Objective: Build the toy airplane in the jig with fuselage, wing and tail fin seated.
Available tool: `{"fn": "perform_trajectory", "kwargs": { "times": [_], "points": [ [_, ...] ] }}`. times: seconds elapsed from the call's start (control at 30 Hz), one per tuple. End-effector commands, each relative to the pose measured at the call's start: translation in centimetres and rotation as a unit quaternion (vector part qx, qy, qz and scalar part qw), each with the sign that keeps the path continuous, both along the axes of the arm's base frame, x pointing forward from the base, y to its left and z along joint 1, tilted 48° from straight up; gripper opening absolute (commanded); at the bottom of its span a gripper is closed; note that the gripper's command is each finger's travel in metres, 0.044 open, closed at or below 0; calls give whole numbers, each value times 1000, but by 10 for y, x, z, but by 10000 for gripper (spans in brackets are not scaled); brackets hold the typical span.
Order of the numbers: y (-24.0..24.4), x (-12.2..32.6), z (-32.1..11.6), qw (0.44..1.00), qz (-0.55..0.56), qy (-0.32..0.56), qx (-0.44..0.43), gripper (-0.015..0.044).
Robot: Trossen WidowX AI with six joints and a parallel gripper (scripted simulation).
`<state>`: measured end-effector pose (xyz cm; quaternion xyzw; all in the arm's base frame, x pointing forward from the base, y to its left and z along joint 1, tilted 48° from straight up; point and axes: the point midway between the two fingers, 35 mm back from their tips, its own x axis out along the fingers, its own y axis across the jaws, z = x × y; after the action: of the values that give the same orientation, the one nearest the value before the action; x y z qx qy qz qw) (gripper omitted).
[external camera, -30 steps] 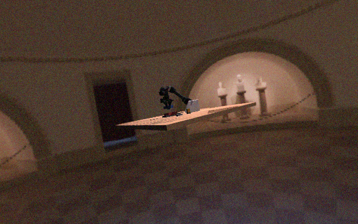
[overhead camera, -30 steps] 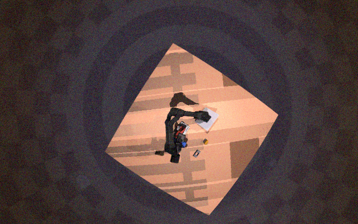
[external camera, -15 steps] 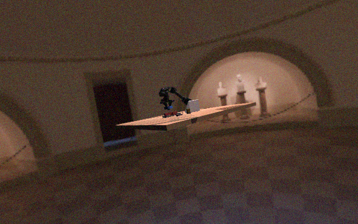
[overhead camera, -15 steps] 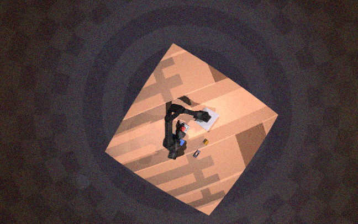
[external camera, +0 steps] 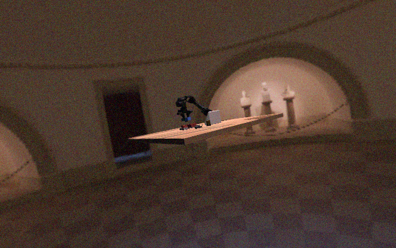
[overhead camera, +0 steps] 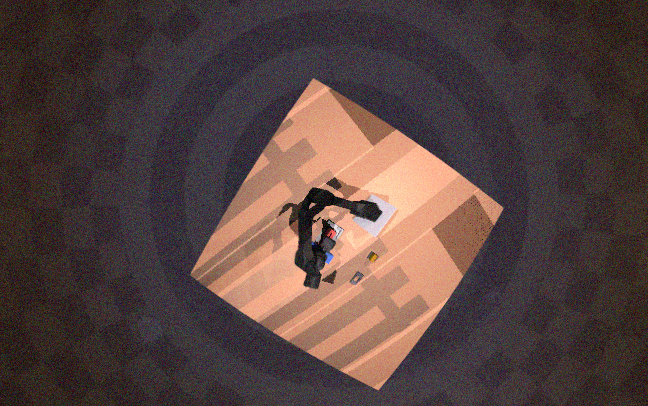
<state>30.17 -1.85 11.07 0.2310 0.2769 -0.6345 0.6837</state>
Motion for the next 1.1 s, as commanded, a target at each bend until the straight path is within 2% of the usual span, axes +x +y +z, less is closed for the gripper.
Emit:
{"fn": "perform_trajectory", "kwargs": {
  "times": [0.0, 0.47, 1.07],
  "points": [
    [0, 1, 2, 1000, -1, -6, -1, 196],
    [-2, 2, 2, 1000, -1, -6, -1, 196],
    [-23, 4, -17, 1000, -1, -7, -1, 196]
  ]
}}
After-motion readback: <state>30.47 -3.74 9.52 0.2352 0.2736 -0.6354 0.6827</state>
